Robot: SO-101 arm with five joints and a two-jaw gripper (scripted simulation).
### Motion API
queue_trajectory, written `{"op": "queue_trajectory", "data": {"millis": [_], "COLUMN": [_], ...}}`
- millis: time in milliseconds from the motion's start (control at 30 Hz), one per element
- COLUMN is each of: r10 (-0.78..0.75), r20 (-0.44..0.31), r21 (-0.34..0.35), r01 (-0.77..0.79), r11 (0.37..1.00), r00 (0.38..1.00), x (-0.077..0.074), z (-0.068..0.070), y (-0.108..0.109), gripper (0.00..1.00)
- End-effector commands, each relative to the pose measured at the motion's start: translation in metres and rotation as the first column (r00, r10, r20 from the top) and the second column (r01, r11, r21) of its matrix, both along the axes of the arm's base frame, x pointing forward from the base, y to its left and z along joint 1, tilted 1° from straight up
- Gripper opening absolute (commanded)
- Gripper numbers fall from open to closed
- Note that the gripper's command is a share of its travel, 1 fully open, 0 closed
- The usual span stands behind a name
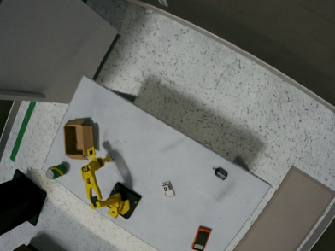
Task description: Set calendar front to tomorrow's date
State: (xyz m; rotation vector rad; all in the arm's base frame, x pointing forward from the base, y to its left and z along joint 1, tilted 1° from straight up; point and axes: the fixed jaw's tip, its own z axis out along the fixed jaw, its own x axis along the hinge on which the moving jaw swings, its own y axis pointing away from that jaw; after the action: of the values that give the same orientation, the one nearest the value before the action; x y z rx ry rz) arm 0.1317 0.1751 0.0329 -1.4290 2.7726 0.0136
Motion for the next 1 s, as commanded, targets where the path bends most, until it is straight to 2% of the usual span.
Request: {"op": "queue_trajectory", "data": {"millis": [0,333,667,967], "r10": [-0.002,-0.002,-0.002,-0.002], "r20": [-0.025,-0.025,-0.025,-0.025], "r21": [-0.029,-0.029,-0.029,-0.029], "r01": [0.002,0.002,0.002,0.002], "r11": [1.000,1.000,1.000,1.000], "r00": [1.000,1.000,1.000,1.000], "x": [-0.004,-0.004,-0.004,-0.004], "z": [-0.007,-0.009,-0.016,-0.030], "y": [-0.003,-0.003,-0.002,-0.002], "gripper": [0.35,0.35,0.35,0.35]}}
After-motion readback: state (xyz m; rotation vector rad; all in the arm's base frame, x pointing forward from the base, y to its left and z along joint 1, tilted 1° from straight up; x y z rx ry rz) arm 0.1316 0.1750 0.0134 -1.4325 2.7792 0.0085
